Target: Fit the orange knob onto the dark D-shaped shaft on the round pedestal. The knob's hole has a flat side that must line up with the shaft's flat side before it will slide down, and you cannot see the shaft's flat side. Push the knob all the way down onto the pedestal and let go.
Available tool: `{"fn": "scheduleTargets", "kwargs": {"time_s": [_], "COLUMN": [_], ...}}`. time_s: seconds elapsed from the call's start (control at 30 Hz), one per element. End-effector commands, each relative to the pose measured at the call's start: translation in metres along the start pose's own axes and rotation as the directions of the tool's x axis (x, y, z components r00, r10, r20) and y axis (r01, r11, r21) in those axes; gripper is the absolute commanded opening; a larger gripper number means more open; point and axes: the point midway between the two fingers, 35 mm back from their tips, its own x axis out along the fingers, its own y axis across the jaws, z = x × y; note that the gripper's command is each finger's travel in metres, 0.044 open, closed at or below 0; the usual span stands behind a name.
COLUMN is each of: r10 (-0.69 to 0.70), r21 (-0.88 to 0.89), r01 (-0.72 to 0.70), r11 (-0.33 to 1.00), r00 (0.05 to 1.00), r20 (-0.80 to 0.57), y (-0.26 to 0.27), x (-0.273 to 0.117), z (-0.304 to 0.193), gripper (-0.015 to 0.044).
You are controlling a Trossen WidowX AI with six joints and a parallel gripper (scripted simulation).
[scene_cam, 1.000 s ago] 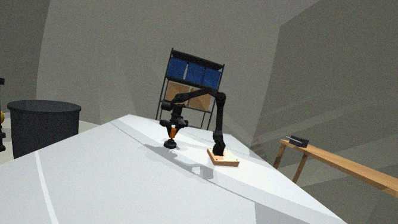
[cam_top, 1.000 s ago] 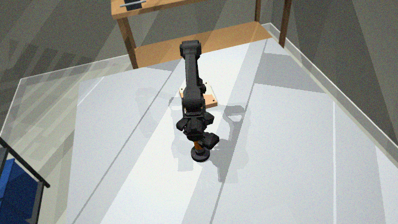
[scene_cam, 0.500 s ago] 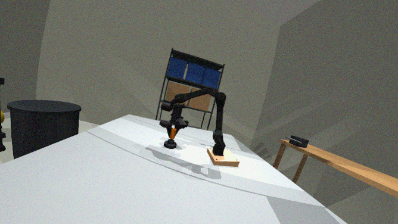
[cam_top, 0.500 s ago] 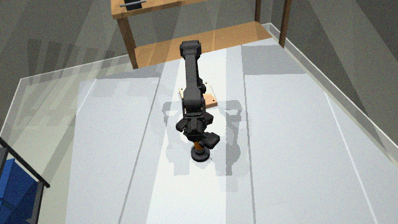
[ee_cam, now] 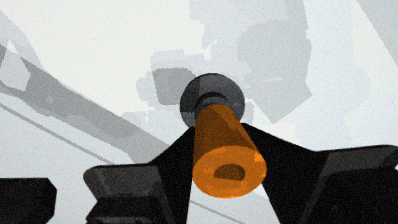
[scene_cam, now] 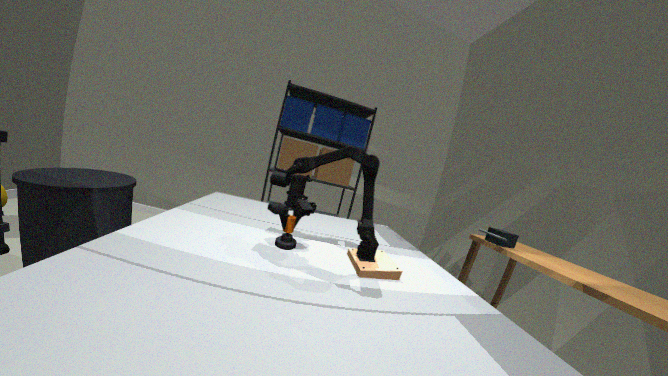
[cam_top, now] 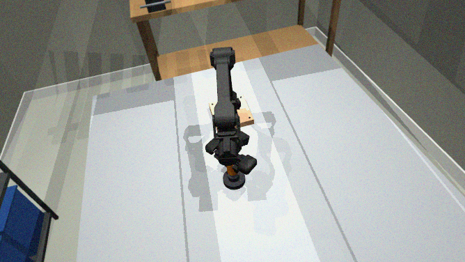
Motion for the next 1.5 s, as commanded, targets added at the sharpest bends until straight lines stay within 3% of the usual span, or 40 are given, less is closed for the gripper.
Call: {"fn": "scheduleTargets", "kwargs": {"time_s": [0.0,0.27,0.5,1.47], "r10": [-0.002,-0.002,-0.002,-0.002], "r21": [-0.005,-0.014,-0.213,-0.213], "r01": [0.002,0.002,0.002,0.002], "r11": [1.0,1.0,0.977,0.977], "r00": [1.0,1.0,1.0,1.0], "r20": [-0.001,-0.001,-0.001,-0.001], "y": [-0.0002,-0.0003,-0.0015,-0.0007], "x": [0.0007,-0.005,-0.004,0.0007], "z": [-0.0005,-0.0003,-0.0009,-0.0005], "gripper": [0.0,0.0,0.0,0.0]}}
